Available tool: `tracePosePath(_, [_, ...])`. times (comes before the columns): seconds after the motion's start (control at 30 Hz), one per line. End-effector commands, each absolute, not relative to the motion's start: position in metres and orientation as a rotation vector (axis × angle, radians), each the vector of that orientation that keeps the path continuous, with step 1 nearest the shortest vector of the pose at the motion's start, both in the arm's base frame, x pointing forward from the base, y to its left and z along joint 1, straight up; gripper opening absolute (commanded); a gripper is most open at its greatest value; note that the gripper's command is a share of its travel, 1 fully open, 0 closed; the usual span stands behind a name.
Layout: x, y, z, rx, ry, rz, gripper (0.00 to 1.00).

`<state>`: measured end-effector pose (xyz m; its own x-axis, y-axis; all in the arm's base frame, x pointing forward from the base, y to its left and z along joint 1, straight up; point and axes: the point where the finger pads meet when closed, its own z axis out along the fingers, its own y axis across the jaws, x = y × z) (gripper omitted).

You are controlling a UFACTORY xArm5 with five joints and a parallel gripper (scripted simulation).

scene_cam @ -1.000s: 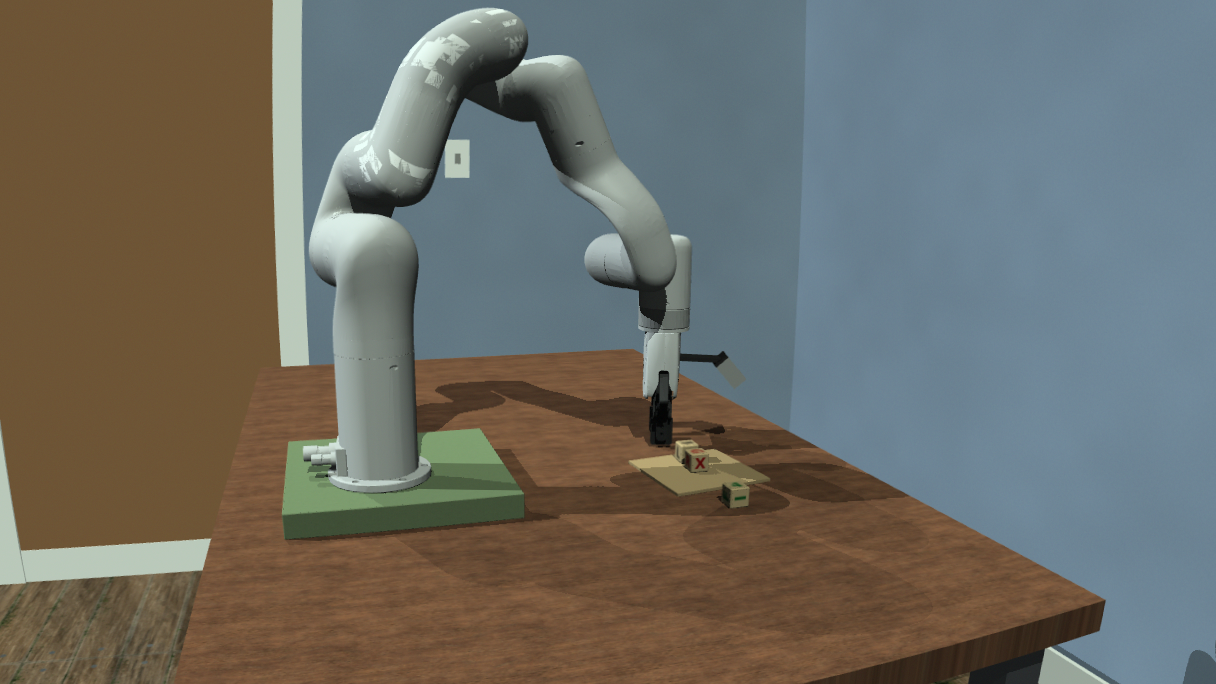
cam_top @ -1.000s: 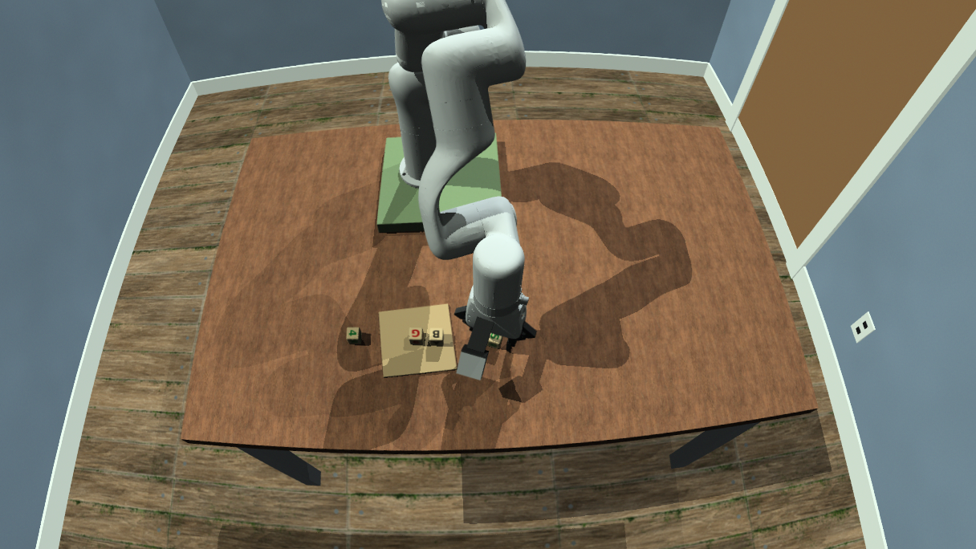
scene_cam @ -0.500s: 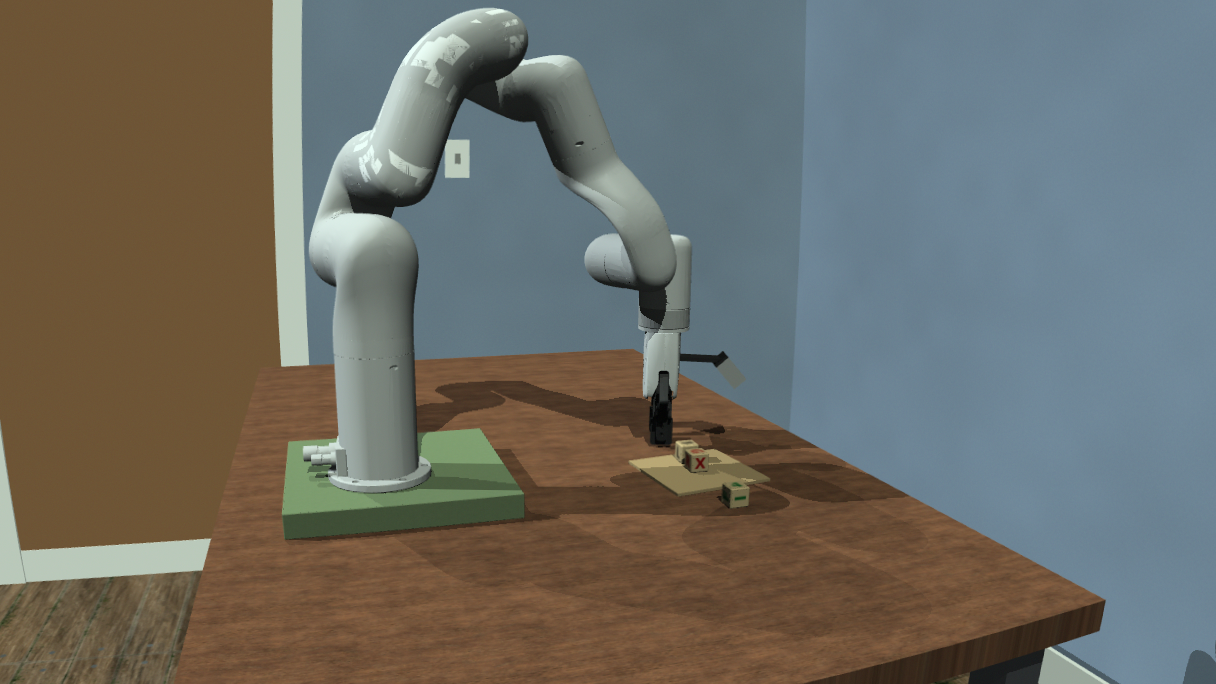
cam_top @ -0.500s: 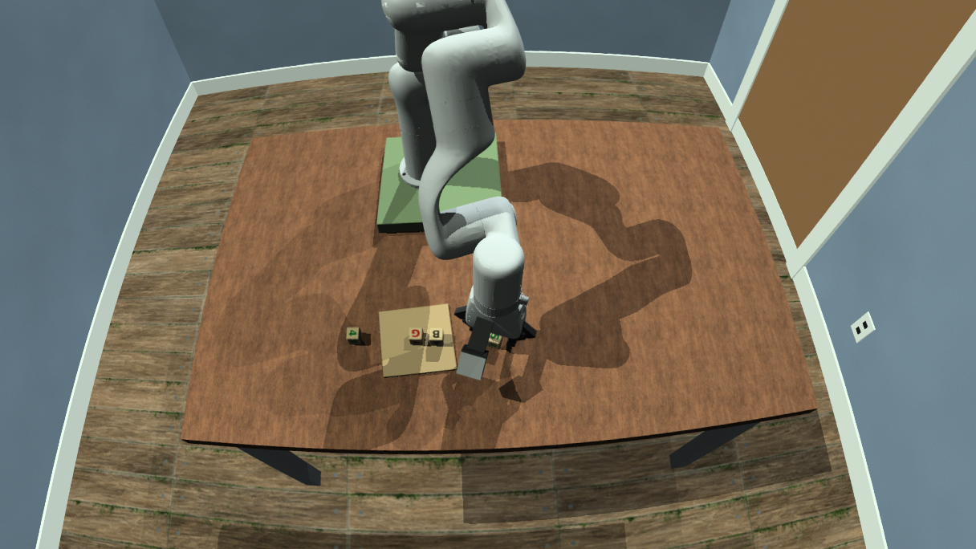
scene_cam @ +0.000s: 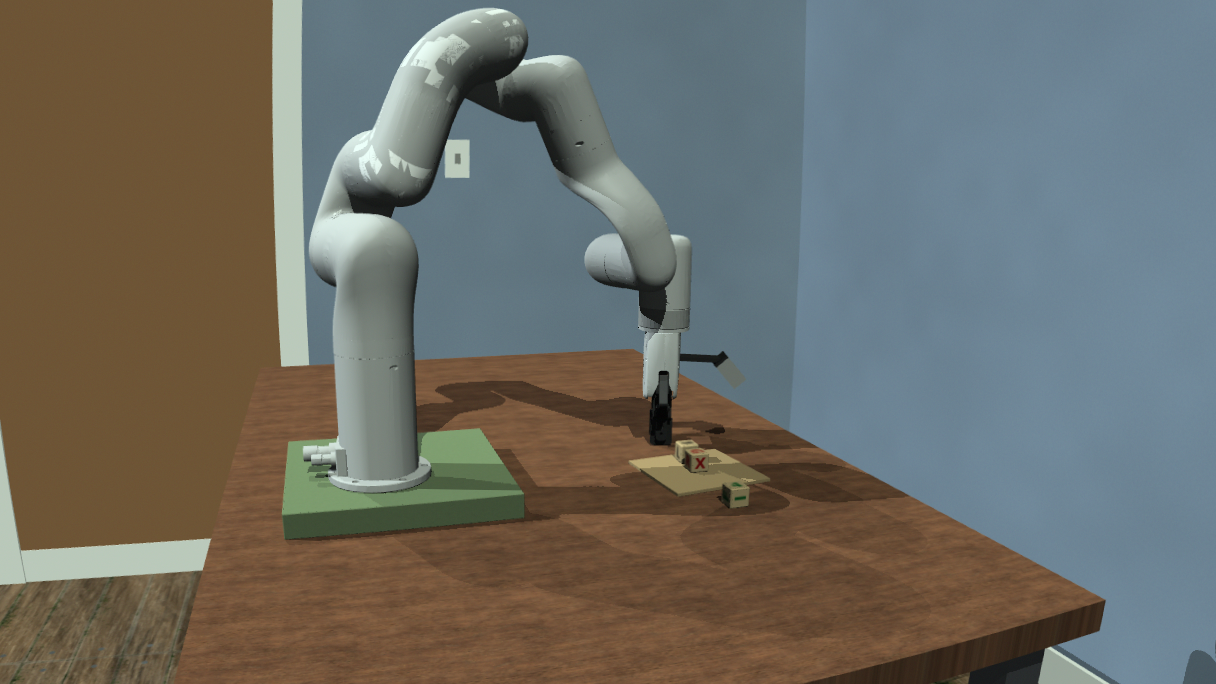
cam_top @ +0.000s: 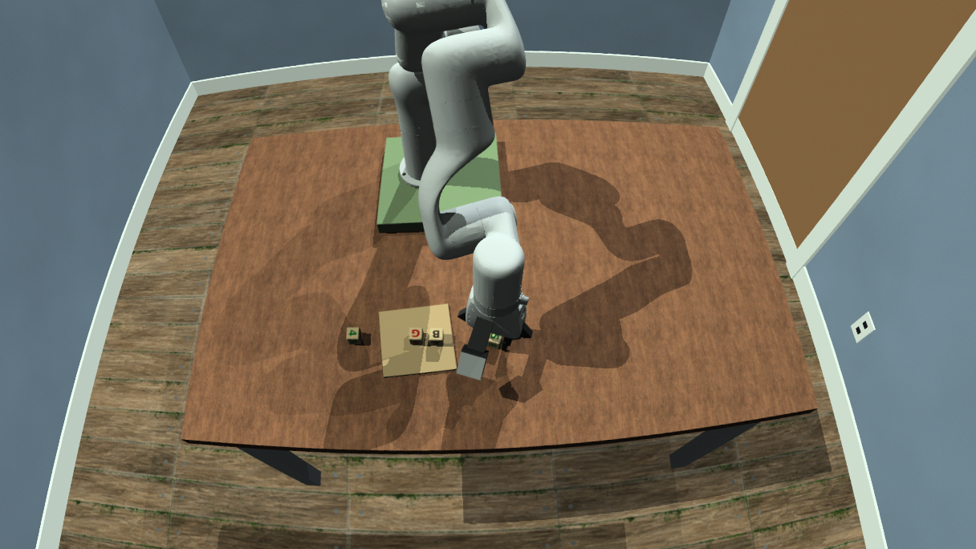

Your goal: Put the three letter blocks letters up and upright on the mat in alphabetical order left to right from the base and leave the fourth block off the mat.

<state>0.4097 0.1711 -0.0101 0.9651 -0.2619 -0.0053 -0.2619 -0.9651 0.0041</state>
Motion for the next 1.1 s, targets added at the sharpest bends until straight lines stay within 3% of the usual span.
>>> tracePosePath(0.0, [0.411,0.1717,-0.0089,3.113,-0.415,-0.004,0.42])
tracePosePath(0.37, [0.411,0.1717,-0.0089,3.113,-0.415,-0.004,0.42])
tracePosePath(0.4, [0.411,0.1717,-0.0089,3.113,-0.415,-0.004,0.21])
tracePosePath(1.07, [0.411,0.1717,-0.0089,3.113,-0.415,-0.004,0.21])
